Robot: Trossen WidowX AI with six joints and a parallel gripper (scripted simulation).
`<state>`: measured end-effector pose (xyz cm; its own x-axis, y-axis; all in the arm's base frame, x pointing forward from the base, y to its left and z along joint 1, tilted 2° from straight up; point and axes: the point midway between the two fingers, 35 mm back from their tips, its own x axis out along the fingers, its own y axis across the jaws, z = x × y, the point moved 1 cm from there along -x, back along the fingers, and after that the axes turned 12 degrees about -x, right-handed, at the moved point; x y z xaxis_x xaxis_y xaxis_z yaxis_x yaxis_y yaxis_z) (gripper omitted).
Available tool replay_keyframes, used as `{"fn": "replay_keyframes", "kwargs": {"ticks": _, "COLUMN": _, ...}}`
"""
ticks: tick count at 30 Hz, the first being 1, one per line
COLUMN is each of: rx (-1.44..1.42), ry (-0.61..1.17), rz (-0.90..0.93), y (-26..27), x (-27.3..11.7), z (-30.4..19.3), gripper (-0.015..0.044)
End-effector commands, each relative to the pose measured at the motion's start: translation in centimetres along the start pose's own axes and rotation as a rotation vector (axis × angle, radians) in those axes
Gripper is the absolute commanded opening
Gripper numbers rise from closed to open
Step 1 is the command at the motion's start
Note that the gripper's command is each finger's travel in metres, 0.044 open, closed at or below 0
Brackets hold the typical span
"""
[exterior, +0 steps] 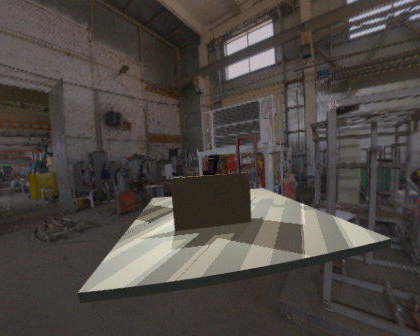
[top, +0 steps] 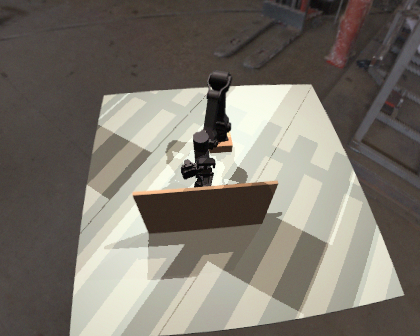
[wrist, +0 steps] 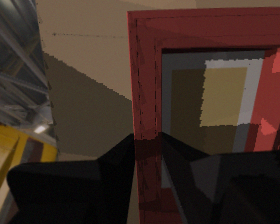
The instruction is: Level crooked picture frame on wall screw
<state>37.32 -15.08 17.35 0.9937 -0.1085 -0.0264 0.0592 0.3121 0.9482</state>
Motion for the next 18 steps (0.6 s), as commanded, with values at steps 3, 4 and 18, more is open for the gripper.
{"fn": "replay_keyframes", "kwargs": {"ticks": 3, "rx": 0.056, "ry": 0.001, "rz": 0.002, "y": 0.01, "x": 0.00, "z": 0.02, "gripper": 0.0000}}
{"fn": "replay_keyframes", "kwargs": {"ticks": 4, "rx": 0.056, "ry": 0.001, "rz": 0.002, "y": 0.01, "x": 0.00, "z": 0.02, "gripper": 0.0000}}
{"fn": "replay_keyframes", "kwargs": {"ticks": 18, "rx": 0.092, "ry": 0.000, "rz": 0.000, "y": -0.01, "x": -0.01, "z": 0.02, "gripper": 0.0053}}
